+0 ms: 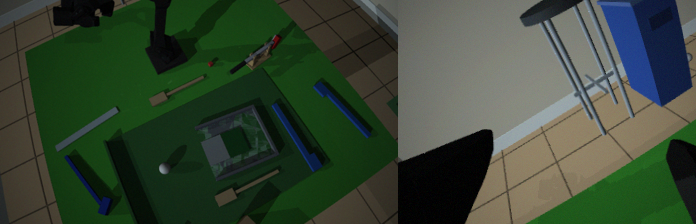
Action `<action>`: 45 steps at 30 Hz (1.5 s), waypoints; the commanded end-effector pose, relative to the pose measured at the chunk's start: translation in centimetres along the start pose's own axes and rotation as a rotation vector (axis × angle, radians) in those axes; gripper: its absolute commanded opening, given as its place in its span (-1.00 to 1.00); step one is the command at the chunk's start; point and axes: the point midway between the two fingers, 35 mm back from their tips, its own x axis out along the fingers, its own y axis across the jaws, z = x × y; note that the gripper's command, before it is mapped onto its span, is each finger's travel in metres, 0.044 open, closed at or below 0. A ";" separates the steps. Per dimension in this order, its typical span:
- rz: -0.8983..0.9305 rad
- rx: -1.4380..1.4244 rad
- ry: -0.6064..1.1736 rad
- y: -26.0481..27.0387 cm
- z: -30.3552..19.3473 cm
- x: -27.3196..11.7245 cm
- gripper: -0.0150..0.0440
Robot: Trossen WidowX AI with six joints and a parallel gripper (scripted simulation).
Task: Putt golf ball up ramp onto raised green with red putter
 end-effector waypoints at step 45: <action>2.779 -2.527 -0.032 -36.3 -8.2 -41.4 1.00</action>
